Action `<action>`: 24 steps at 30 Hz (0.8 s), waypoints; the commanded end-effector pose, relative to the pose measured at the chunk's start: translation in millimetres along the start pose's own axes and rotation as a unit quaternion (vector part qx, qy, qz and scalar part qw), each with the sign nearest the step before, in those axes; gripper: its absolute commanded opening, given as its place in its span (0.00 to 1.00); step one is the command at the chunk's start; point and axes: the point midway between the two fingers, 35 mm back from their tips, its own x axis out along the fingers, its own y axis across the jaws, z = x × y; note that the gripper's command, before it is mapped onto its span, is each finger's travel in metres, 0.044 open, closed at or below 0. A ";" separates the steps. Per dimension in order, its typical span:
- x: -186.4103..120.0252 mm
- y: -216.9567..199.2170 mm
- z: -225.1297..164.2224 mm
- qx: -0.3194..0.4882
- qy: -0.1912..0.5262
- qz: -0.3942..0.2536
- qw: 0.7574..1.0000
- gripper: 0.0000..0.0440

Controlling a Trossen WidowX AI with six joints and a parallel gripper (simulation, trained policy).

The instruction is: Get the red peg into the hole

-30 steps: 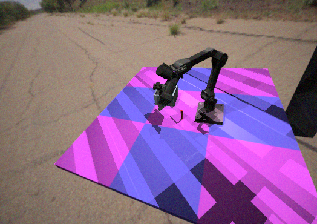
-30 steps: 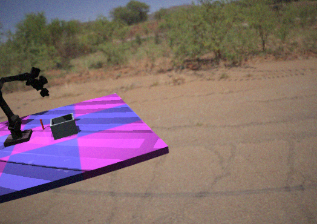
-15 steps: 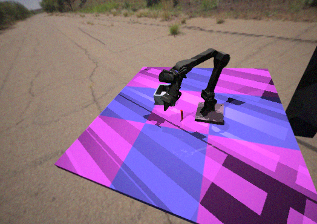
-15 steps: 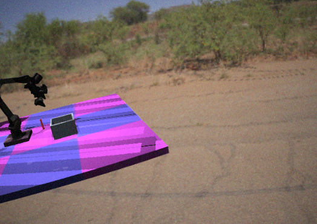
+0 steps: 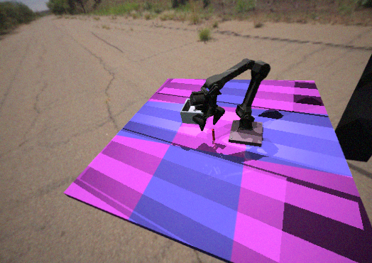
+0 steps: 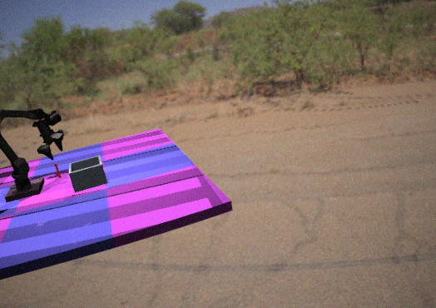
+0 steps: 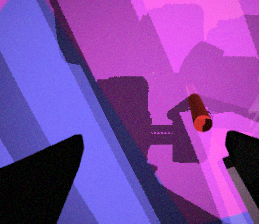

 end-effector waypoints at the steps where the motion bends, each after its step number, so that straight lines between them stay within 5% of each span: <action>1: 16.0 -18.6 -1.6 0.050 0.003 -0.042 0.998 1.00; 17: 80.9 -40.3 -2.9 0.163 -0.016 -0.055 0.985 0.99; 24: 93.0 -48.1 -6.7 0.200 -0.008 -0.062 0.978 0.64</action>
